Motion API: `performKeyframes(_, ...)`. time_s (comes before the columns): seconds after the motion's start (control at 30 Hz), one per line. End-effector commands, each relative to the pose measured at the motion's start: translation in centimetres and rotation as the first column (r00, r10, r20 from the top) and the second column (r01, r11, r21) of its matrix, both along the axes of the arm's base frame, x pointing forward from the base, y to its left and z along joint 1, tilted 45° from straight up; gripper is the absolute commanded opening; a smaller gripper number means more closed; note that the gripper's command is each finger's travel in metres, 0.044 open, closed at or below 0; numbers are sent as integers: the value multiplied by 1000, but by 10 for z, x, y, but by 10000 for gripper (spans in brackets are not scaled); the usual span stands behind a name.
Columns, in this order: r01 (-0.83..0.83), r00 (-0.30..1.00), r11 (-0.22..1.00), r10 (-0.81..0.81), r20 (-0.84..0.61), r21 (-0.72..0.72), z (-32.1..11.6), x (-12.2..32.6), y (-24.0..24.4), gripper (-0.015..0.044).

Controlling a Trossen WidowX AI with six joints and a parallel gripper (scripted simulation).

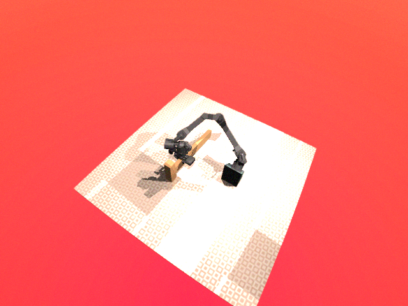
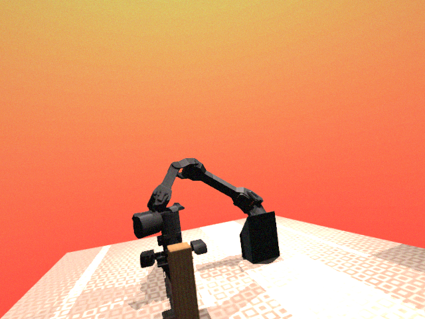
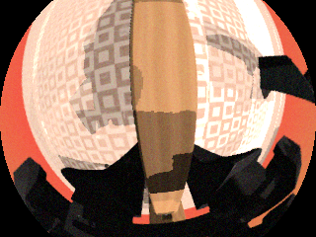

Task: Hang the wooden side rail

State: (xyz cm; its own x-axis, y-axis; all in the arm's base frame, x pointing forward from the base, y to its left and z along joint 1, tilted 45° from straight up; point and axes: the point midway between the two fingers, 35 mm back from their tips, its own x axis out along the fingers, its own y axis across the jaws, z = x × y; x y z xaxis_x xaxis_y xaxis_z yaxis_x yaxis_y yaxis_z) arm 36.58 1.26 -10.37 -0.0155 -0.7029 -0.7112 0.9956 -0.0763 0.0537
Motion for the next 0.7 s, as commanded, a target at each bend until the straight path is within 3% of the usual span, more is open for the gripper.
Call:
performKeyframes(0.0,-10,1000,1000,10,8,6,1,2,7,0)
performKeyframes(0.67,-10,1000,1000,10,8,6,-1,1,8,0)
